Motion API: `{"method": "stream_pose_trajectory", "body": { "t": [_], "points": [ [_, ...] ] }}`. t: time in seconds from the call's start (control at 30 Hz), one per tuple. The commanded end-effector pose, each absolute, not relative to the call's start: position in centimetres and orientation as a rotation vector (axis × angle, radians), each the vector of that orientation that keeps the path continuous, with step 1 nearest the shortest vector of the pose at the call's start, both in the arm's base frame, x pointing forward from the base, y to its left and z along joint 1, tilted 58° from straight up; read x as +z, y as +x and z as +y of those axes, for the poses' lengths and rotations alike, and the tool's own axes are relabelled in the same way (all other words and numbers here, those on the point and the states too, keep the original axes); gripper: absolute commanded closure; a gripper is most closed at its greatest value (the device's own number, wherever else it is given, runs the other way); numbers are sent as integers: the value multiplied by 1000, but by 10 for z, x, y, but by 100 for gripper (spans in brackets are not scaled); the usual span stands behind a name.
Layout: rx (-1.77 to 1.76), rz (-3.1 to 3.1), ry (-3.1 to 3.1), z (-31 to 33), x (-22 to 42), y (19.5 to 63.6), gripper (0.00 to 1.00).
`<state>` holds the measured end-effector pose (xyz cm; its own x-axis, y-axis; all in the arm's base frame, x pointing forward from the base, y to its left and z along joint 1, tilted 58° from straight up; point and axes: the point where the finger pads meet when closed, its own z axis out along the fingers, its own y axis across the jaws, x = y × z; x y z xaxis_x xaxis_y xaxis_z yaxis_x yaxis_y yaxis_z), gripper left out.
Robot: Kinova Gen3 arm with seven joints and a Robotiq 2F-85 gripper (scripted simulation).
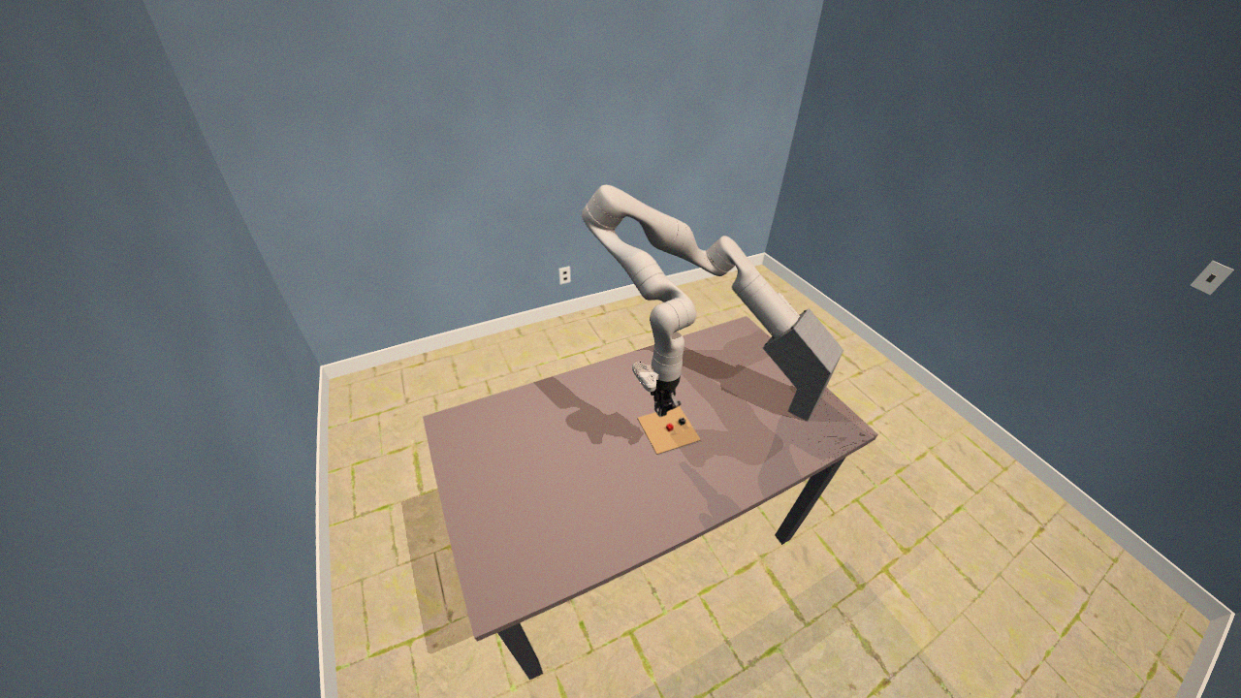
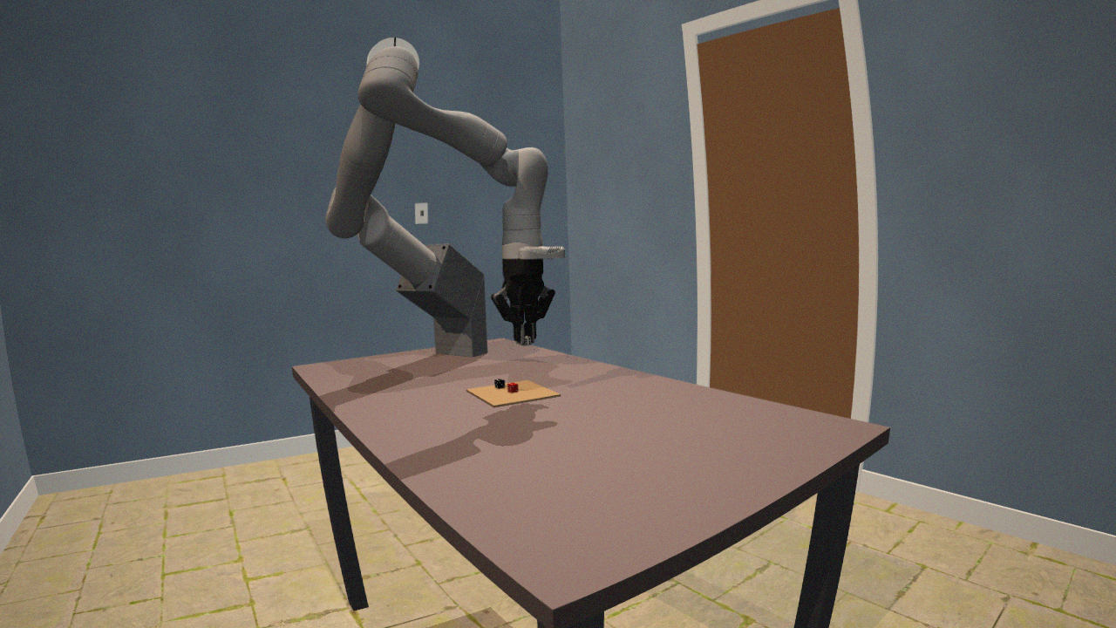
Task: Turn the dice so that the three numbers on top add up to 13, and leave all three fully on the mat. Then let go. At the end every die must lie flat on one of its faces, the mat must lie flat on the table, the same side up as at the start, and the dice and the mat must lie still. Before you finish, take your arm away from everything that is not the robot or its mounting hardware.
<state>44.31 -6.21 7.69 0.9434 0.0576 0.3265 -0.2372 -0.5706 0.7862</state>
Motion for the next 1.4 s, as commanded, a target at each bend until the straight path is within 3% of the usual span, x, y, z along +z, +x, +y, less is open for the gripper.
{"method": "stream_pose_trajectory", "body": {
  "t": [0.0, 0.5, 1.37],
  "points": [
    [397, -118, 2148, -65, 83, 446, 89],
    [397, -118, 2148, -71, 79, 448, 89],
    [397, -118, 2148, -140, 34, 468, 89]
  ]
}}
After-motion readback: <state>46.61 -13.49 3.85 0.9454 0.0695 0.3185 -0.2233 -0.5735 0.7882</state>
